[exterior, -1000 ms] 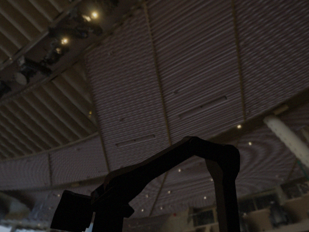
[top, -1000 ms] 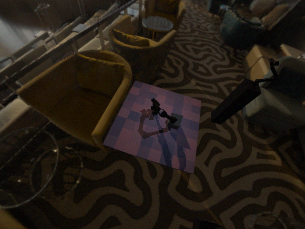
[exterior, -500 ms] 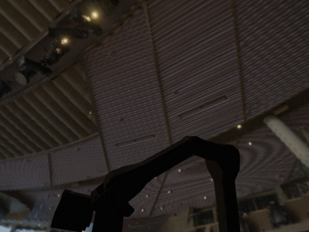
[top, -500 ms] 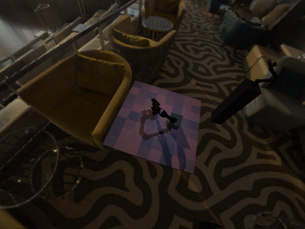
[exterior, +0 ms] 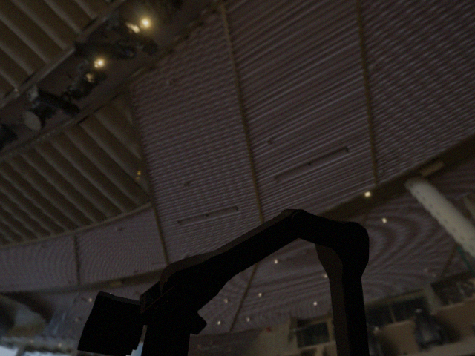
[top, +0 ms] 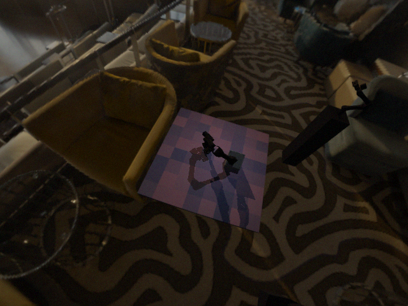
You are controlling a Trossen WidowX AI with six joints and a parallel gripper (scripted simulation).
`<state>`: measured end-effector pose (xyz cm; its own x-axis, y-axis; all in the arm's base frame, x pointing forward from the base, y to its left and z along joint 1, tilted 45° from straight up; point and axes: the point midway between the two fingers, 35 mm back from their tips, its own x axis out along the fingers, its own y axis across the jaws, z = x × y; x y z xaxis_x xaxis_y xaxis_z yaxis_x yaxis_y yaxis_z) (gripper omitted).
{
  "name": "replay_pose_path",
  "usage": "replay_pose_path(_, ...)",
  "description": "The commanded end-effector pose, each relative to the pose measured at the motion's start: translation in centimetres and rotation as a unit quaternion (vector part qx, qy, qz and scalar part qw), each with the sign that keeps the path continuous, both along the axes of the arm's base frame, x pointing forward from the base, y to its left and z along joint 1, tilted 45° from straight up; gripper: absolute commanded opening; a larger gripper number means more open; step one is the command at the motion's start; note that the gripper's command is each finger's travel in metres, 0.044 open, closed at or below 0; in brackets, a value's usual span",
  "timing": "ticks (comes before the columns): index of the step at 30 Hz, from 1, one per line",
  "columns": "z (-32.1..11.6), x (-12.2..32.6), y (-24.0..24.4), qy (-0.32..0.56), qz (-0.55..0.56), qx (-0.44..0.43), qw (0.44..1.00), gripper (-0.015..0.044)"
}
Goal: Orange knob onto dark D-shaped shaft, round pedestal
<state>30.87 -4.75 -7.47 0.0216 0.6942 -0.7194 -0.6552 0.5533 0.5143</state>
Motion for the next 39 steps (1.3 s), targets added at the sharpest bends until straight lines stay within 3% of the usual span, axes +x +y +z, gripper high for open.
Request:
replay_pose_path(1, -0.04, -0.04, 0.05, -0.001, 0.001, 0.001, 1.000, 0.0000)
replay_pose_path(15, 0.36, -0.09, -0.26, -0.004, 0.004, 0.000, 1.000, 0.0000)
replay_pose_path(22, 0.16, 0.15, -0.17, -0.074, 0.076, -0.002, 0.994, 0.0000)
replay_pose_path(39, 0.00, 0.00, 0.01, -0.074, 0.076, -0.002, 0.994, 0.0000)
